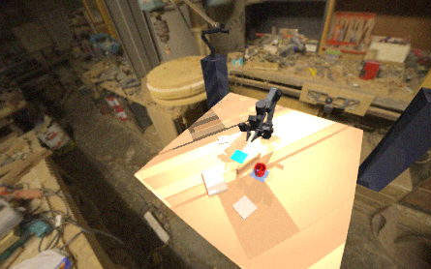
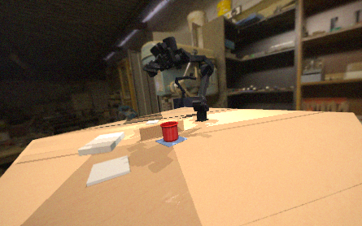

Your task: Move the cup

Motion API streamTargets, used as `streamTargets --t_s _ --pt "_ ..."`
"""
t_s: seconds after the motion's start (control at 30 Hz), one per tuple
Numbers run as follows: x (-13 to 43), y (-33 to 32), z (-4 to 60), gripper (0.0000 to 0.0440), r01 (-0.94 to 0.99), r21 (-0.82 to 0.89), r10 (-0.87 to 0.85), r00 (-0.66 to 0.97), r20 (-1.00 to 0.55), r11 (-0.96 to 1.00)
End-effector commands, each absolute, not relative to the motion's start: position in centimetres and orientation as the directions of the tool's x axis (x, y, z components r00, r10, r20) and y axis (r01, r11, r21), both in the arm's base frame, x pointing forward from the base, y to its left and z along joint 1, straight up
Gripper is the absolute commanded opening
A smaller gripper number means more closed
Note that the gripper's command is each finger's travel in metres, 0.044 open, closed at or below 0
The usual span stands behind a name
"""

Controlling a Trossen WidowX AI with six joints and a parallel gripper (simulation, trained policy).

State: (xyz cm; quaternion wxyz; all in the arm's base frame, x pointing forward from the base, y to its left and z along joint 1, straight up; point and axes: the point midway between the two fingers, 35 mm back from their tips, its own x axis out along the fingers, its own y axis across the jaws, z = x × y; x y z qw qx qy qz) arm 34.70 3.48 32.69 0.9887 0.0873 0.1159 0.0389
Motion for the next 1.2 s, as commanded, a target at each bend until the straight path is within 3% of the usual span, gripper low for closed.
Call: streamTargets --t_s 0.0,1.17 --pt "35.2 4.0 32.5 0.0103 -0.051 0.216 0.108 0.959 -0.261 0.975" --pt "37.3 8.9 29.8 0.0116 0.204 0.478 0.184 0.741 -0.645 0.854"
